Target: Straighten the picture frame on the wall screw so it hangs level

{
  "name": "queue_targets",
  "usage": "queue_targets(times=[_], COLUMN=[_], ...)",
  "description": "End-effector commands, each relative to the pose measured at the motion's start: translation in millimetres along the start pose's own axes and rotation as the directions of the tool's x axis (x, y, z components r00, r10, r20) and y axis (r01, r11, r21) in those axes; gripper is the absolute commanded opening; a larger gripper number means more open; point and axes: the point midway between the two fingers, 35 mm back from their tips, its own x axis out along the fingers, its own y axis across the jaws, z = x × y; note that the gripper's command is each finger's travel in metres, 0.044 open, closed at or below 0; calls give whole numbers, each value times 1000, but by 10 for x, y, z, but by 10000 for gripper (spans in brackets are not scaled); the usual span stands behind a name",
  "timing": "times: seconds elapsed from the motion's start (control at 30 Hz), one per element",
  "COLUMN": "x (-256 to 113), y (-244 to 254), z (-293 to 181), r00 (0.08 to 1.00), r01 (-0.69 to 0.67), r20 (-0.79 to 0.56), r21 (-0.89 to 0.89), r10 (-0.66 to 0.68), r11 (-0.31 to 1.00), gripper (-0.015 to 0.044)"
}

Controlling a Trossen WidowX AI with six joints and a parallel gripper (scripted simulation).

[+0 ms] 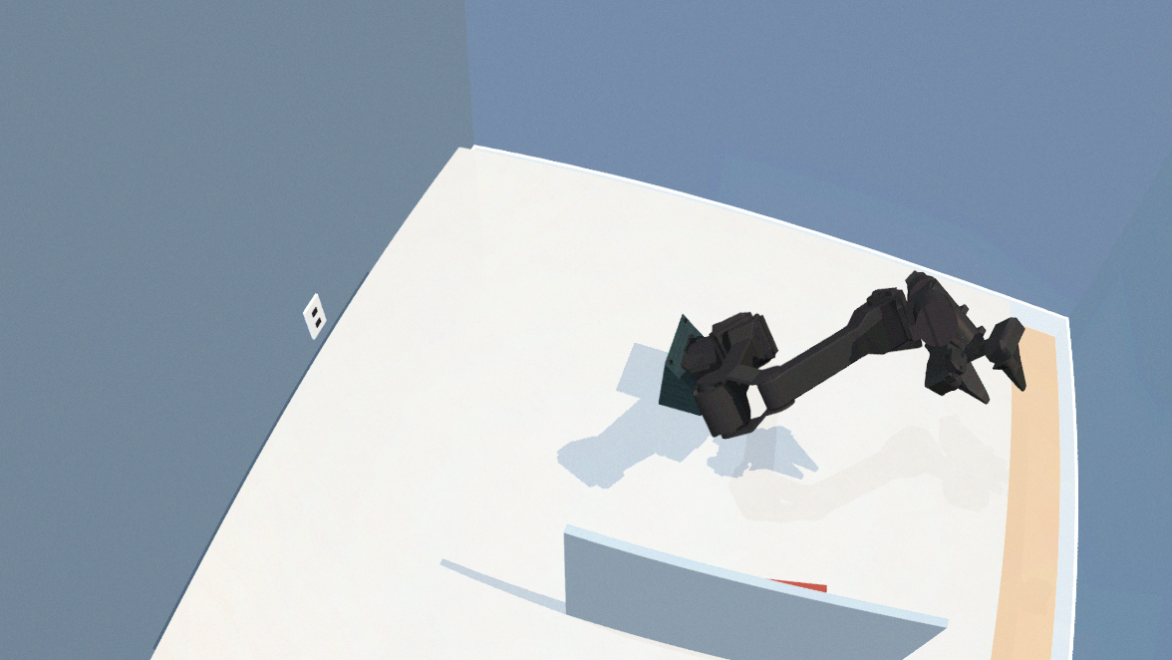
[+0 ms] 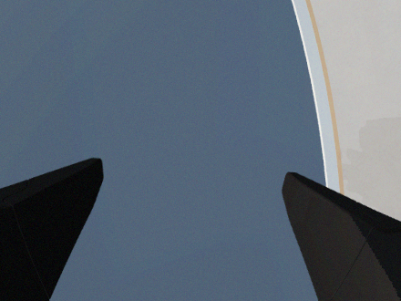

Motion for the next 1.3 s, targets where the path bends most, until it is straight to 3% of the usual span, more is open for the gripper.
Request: queue_targets(times=[0.0, 0.17, 0.37, 0.67, 1.27], x=[-6, -154, -346, -424, -300], y=[4, 81, 168, 43, -562], z=[1, 2, 29, -32, 536], r00=[1000, 988, 941, 887, 784], r01=[-5, -131, -272, -359, -288], r20=[4, 82, 176, 227, 454], r21=[-1, -27, -111, -205, -337], r10=[5, 133, 288, 401, 423], r11=[1000, 991, 956, 910, 896], gripper=[374, 260, 260, 260, 260])
